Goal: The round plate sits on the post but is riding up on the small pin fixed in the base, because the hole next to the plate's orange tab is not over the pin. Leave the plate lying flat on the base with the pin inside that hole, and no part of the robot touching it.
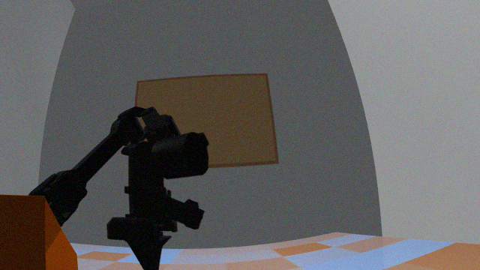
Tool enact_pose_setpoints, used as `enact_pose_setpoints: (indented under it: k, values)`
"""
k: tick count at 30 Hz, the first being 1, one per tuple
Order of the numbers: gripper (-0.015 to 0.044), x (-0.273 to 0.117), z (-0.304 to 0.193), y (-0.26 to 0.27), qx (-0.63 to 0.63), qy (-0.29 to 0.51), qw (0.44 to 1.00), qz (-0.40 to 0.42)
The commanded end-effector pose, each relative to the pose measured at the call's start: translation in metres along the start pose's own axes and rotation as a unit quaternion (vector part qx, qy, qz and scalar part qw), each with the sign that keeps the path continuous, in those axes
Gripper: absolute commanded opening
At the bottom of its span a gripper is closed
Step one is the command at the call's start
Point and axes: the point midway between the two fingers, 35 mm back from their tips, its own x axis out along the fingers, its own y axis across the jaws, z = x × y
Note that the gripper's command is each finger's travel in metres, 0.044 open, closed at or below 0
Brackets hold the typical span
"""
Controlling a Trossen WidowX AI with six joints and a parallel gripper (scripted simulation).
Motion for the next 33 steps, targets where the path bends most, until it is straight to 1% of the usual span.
enact_pose_setpoints:
  k: [1,33]
  values:
    - [0.0000,0.000,0.003,-0.005,-0.004,-0.002,1.000,-0.001]
    - [0.0000,-0.003,0.034,-0.027,-0.004,-0.003,1.000,-0.001]
